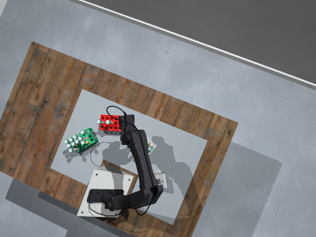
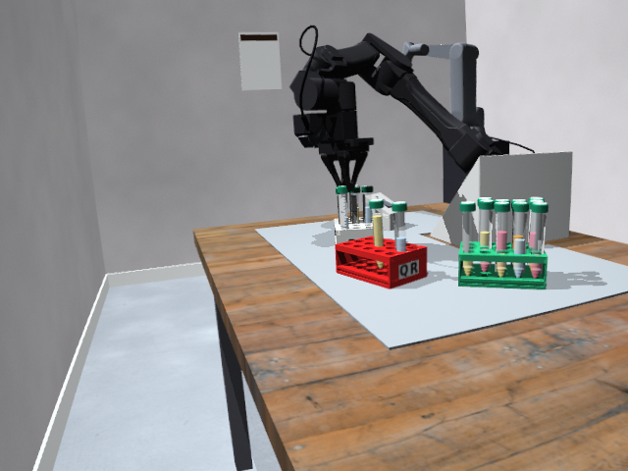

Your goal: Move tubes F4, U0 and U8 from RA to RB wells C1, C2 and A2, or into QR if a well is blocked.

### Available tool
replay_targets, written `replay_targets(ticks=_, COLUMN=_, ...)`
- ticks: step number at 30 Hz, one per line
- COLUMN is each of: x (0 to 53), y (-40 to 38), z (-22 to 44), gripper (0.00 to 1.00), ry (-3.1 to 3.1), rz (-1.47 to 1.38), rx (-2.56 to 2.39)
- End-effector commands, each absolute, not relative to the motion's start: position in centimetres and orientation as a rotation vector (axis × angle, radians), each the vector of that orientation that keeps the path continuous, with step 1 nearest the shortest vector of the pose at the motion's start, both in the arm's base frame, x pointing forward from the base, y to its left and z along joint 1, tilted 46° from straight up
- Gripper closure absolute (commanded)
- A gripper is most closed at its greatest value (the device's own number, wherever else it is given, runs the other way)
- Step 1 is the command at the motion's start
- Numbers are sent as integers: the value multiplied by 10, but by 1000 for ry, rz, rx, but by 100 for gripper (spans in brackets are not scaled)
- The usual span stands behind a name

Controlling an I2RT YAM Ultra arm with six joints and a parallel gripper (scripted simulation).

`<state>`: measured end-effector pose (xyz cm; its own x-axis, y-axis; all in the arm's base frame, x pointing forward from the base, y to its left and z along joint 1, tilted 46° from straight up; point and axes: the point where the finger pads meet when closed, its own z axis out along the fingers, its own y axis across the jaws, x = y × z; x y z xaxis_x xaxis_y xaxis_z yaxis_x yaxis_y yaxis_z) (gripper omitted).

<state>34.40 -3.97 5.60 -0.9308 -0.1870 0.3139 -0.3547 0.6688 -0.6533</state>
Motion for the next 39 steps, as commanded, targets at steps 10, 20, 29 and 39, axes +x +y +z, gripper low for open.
replay_targets(ticks=10, x=351, y=-20, z=74, gripper=100, ry=-2717, rz=1116, rx=456)
replay_targets(ticks=20, x=350, y=-18, z=76, gripper=100, ry=-2717, rz=1116, rx=456)
replay_targets(ticks=29, x=349, y=-18, z=76, gripper=100, ry=-2717, rz=1116, rx=456)
replay_targets(ticks=39, x=349, y=-18, z=76, gripper=100, ry=-2717, rz=1116, rx=456)
